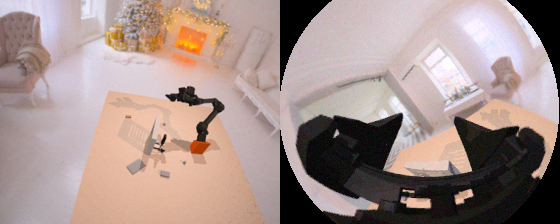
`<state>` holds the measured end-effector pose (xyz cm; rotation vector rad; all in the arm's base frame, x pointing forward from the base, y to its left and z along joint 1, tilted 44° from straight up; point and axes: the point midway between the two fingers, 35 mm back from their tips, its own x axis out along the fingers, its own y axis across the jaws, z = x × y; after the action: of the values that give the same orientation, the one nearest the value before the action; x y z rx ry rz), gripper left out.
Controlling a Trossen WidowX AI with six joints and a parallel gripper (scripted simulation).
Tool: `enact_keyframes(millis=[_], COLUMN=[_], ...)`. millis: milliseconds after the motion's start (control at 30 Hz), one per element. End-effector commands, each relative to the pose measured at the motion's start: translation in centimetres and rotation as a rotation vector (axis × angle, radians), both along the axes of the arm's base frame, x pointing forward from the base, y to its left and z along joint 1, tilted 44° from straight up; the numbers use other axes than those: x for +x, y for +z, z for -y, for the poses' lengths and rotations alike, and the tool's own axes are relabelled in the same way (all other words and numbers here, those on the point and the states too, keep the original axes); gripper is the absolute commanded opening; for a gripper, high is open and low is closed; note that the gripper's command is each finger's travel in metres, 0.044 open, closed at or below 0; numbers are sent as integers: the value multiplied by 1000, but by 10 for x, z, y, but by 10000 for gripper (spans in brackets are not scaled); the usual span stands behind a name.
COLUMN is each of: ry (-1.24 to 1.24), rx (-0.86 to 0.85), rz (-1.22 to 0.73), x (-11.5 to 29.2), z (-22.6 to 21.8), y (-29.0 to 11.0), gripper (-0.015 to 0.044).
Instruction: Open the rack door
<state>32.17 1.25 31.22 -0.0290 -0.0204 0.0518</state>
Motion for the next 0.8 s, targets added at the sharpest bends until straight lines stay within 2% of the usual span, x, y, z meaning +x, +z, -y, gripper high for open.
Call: enact_keyframes(millis=[0,100,767], ry=[0,-4,-104], rx=[2,26,166], rz=[-4,-63,-554], x=[1,9,56], z=[0,-2,-25], y=[-1,-9,-85], gripper=[374,295,293])
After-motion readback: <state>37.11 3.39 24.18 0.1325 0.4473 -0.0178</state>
